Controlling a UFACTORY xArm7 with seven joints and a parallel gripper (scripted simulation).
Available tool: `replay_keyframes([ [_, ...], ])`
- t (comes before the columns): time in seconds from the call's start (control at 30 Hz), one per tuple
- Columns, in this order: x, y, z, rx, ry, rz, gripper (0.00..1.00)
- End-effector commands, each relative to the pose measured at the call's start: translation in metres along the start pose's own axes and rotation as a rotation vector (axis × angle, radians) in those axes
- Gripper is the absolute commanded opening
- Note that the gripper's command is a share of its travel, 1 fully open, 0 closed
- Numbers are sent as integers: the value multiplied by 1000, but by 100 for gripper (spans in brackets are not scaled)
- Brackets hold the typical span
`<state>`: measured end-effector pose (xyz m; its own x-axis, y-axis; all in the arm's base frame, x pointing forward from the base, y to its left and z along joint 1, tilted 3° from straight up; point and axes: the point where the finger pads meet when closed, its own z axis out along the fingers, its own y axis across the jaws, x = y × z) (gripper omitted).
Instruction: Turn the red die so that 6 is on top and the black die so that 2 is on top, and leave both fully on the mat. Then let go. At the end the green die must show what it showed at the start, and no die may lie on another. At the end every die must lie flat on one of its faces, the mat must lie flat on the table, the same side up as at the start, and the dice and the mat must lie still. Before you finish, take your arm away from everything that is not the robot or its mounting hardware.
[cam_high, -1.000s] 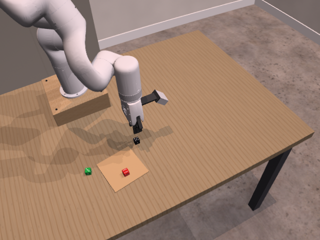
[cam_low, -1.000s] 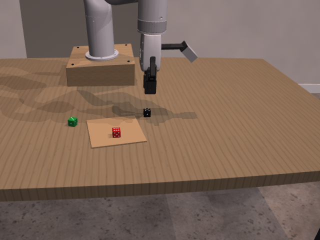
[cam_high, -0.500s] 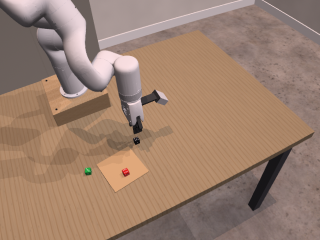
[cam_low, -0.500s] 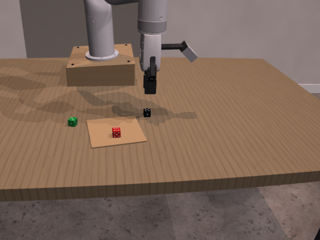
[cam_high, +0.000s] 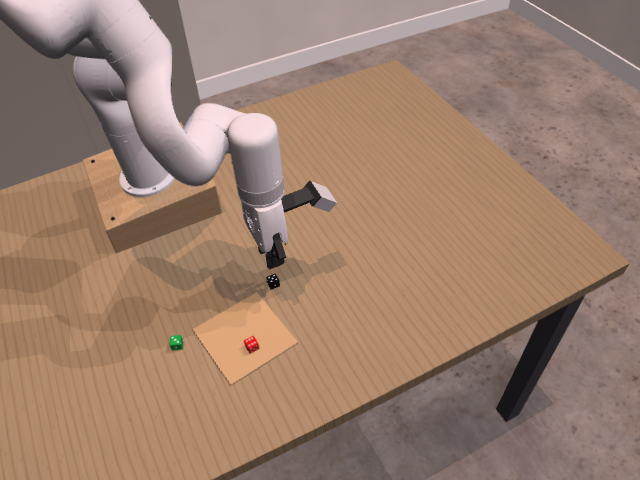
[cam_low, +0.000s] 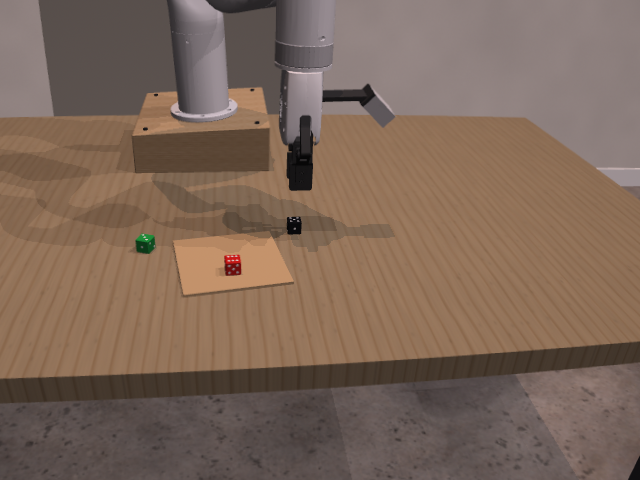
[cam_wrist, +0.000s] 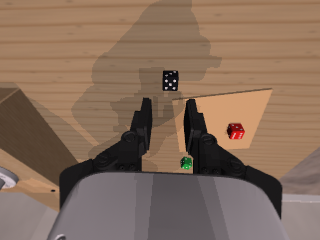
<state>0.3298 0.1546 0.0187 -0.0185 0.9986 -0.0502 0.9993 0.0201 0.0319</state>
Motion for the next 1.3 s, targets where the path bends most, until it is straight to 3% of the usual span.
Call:
replay_keyframes([
  [0.0, 1, 1, 1, -3, 0, 0, 36],
  [1.27, 1, 2, 47, -3, 0, 0, 36],
])
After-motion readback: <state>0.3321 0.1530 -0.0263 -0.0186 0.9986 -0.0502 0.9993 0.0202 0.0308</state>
